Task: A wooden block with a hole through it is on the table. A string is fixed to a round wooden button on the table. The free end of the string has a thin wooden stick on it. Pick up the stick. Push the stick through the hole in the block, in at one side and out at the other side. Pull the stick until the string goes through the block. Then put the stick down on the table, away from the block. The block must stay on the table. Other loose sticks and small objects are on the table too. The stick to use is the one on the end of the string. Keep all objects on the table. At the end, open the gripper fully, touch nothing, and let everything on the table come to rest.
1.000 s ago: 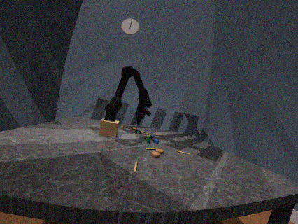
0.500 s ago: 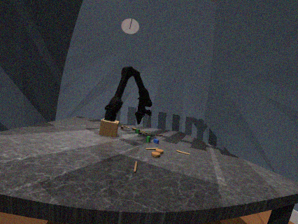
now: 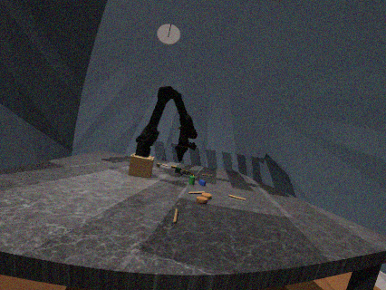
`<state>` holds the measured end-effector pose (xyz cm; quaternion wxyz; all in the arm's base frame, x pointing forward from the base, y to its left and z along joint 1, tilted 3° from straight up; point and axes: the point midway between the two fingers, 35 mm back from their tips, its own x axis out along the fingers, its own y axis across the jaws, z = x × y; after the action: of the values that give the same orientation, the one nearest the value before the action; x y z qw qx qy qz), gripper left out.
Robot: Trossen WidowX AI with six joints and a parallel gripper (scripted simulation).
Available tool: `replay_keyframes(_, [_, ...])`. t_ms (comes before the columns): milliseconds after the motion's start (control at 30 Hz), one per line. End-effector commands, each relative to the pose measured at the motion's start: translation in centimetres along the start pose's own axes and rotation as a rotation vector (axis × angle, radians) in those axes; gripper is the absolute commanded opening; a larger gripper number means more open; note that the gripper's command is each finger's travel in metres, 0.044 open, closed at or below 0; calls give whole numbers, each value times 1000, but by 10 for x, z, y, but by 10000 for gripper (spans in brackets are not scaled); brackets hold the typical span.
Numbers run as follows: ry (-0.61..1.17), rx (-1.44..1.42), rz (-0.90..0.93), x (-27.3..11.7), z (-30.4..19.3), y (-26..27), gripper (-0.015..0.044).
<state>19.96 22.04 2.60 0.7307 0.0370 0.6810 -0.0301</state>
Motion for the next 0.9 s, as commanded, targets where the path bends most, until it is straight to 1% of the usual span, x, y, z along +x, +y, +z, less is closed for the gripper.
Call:
replay_keyframes(0, [10,6,-5,8,-2,-1,245])
replay_keyframes(867, [10,6,-5,51,-3,-2,245])
